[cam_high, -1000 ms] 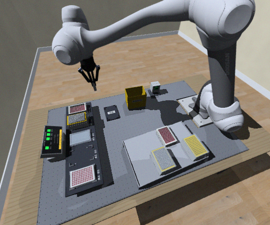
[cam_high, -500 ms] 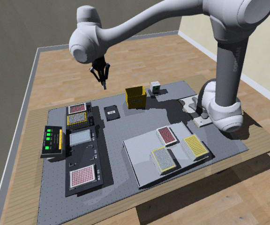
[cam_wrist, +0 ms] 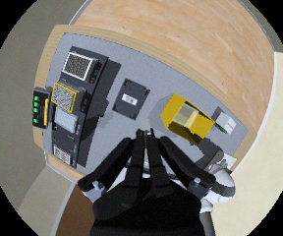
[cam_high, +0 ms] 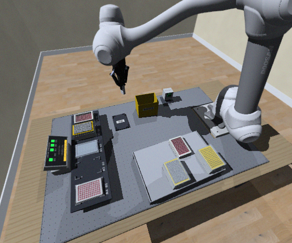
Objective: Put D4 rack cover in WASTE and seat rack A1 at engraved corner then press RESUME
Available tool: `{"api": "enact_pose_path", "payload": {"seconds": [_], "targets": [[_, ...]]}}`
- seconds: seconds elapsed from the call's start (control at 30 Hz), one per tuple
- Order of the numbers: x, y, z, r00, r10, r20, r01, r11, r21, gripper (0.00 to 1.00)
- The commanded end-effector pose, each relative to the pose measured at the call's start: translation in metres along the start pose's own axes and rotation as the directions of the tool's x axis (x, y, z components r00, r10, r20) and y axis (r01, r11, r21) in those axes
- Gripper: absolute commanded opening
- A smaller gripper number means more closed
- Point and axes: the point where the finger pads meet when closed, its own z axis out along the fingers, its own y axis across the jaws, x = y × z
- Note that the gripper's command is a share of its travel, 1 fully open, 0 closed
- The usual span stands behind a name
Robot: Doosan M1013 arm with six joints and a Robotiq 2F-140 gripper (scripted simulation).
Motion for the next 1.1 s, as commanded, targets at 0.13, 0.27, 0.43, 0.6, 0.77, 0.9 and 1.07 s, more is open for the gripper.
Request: {"api": "enact_pose_path", "payload": {"seconds": [0.13,0.27,0.43,0.6,0.77,0.9,1.07], "targets": [[-0.016,0.034,-0.005,0.994,-0.105,-0.007,0.105,0.994,0.008,0.0],[-0.025,0.052,-0.005,0.983,-0.184,-0.007,0.184,0.983,0.008,0.0],[-0.033,0.065,-0.005,0.97,-0.243,-0.008,0.243,0.97,0.007,0.0],[-0.044,0.087,-0.005,0.941,-0.338,-0.008,0.338,0.941,0.006,0.0],[-0.056,0.109,-0.004,0.902,-0.431,-0.009,0.431,0.902,0.006,0.0],[-0.066,0.127,-0.004,0.865,-0.501,-0.009,0.501,0.865,0.005,0.0],[-0.073,0.14,-0.004,0.834,-0.552,-0.01,0.552,0.834,0.004,0.0]]}}
